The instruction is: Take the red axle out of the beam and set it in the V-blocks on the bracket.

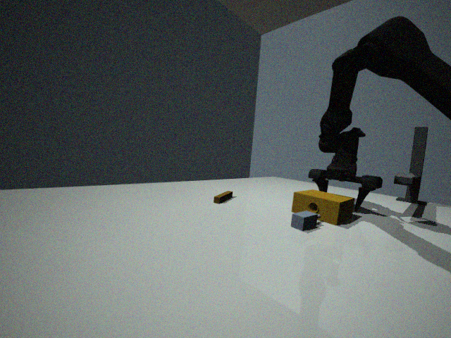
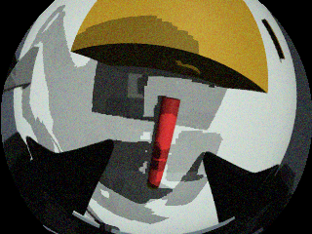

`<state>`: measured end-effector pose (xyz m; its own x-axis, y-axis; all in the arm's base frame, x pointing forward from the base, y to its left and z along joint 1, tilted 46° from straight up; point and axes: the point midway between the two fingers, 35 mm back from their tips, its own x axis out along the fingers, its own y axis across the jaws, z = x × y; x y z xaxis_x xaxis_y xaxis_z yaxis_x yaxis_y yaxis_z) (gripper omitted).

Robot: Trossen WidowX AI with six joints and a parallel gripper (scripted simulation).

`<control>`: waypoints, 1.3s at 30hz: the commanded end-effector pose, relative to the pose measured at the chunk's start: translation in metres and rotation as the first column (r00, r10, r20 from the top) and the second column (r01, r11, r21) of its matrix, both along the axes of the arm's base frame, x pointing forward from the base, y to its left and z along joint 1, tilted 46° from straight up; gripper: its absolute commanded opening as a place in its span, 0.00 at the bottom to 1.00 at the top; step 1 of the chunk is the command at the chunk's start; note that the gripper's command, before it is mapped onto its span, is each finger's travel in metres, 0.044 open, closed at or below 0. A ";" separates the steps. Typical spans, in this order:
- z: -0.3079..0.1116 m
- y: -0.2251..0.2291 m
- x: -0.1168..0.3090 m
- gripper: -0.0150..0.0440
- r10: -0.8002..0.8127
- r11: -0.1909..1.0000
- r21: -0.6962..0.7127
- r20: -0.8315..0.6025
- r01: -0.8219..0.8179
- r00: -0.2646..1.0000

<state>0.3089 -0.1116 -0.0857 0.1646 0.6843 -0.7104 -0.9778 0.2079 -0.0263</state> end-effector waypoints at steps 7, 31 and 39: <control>0.000 0.002 0.000 1.00 -0.002 1.000 0.007 -0.002 0.002 1.000; 0.000 0.000 0.000 0.25 0.000 1.000 0.000 0.000 0.000 1.000; 0.020 -0.025 -0.001 0.25 -0.002 1.000 -0.004 -0.003 0.002 1.000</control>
